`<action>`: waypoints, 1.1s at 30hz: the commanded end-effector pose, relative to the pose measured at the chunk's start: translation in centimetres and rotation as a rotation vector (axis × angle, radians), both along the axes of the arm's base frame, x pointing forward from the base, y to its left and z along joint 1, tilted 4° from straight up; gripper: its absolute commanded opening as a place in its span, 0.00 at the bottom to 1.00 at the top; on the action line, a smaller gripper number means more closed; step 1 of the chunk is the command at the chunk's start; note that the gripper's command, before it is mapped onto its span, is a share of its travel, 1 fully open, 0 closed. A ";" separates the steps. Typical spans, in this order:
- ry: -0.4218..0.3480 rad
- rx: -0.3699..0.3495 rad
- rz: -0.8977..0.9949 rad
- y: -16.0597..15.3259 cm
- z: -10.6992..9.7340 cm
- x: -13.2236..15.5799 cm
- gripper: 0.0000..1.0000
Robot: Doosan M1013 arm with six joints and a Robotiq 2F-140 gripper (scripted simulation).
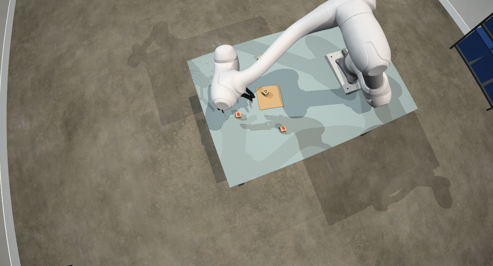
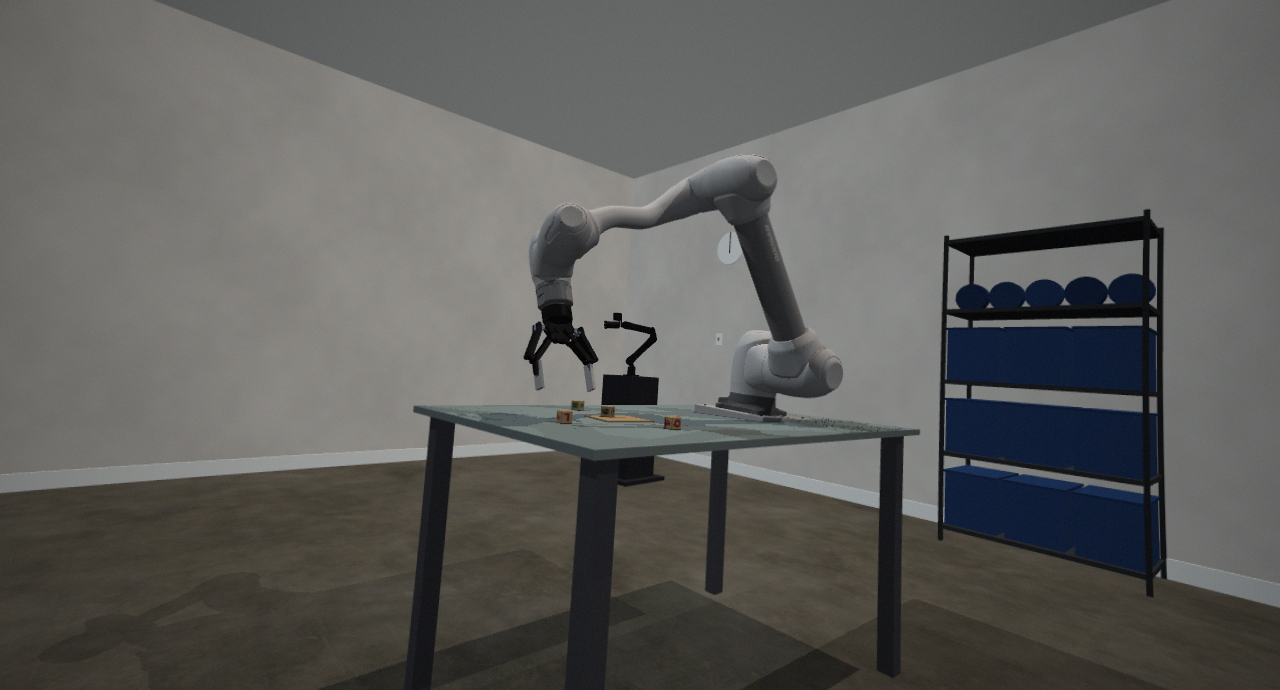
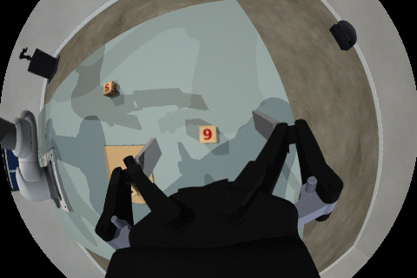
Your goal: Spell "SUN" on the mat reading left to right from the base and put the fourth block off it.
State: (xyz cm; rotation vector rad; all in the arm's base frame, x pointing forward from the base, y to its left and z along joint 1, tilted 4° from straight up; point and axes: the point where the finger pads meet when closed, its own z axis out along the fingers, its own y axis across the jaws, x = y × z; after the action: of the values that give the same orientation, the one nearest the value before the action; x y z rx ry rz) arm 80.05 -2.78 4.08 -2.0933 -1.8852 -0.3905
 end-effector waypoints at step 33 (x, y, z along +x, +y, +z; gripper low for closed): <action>0.004 -0.002 0.006 -6.3 0.5 -19.9 1.00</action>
State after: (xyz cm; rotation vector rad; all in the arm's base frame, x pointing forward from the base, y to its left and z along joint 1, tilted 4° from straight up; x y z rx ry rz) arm 61.70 -8.27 4.34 -2.0849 -1.8772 -0.3782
